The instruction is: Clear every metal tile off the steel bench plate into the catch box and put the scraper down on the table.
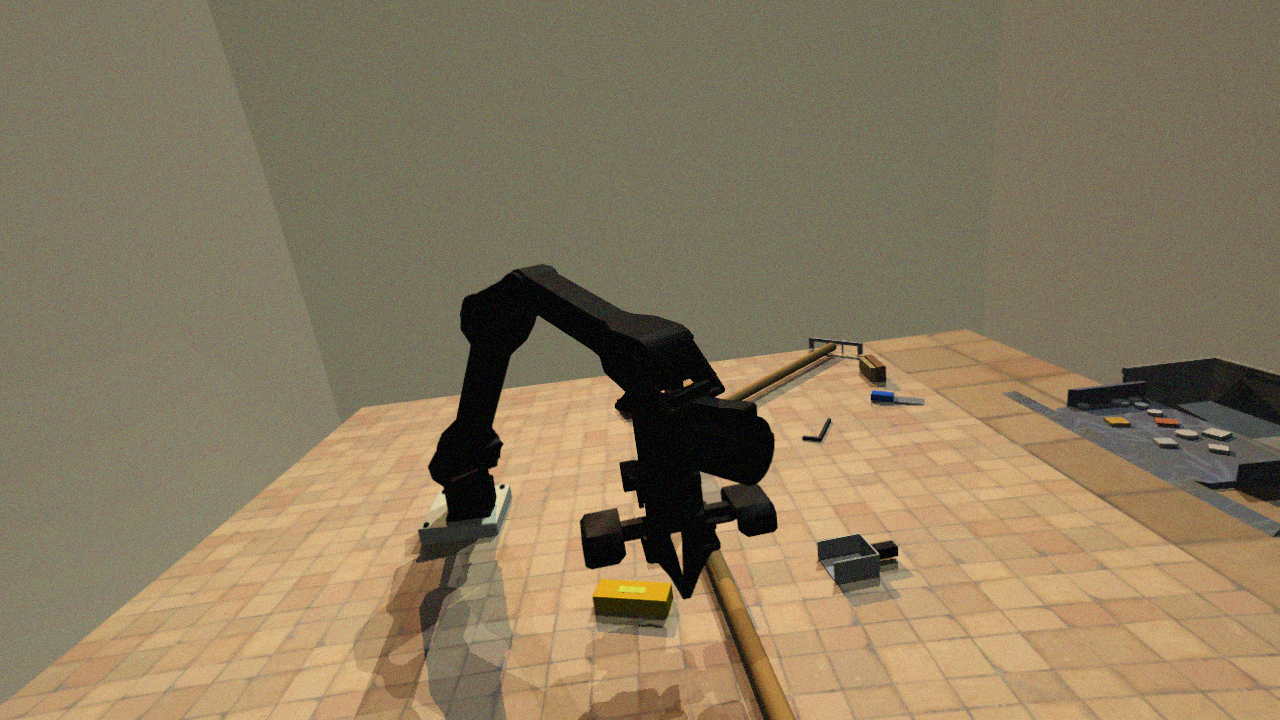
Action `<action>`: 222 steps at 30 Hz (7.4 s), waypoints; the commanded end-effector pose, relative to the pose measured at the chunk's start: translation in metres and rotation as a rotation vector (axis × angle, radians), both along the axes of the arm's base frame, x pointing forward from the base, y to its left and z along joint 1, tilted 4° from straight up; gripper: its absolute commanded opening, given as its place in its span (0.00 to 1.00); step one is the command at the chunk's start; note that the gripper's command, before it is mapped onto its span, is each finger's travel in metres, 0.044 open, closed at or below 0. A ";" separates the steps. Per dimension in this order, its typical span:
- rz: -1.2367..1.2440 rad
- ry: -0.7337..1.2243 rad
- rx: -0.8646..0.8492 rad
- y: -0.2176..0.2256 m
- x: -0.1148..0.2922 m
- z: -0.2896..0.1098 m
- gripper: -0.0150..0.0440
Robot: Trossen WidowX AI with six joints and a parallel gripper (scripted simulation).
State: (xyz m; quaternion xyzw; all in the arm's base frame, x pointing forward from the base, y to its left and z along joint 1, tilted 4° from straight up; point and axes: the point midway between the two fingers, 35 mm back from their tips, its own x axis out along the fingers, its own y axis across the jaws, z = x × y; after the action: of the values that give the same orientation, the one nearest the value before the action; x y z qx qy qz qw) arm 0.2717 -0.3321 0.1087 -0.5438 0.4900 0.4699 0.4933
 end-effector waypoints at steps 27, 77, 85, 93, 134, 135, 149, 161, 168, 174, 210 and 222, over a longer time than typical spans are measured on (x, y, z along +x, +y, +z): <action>-0.019 0.002 0.012 0.003 0.003 -0.050 0.25; -0.019 -0.007 0.006 -0.004 0.053 -0.043 0.25; -0.019 -0.009 0.005 -0.004 0.061 -0.043 0.25; -0.019 -0.010 0.004 -0.003 0.069 -0.042 0.25; -0.019 -0.019 0.001 0.003 0.108 -0.040 0.25; -0.019 -0.020 0.001 0.003 0.109 -0.040 0.25; -0.019 -0.032 -0.009 0.005 0.109 -0.022 0.25; -0.019 -0.063 -0.036 0.010 0.103 0.019 0.25; -0.107 -0.074 -0.029 0.010 0.101 0.022 0.25; -0.258 -0.095 -0.017 0.009 0.099 0.029 0.25; -1.163 -0.225 0.081 0.009 0.082 0.065 0.25; -1.463 -0.270 0.126 0.010 0.076 0.077 0.25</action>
State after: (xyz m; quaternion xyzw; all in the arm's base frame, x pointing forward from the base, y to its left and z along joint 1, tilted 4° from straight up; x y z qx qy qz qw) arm 0.3493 -0.3234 0.1803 -0.1323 0.6376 0.0055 0.7589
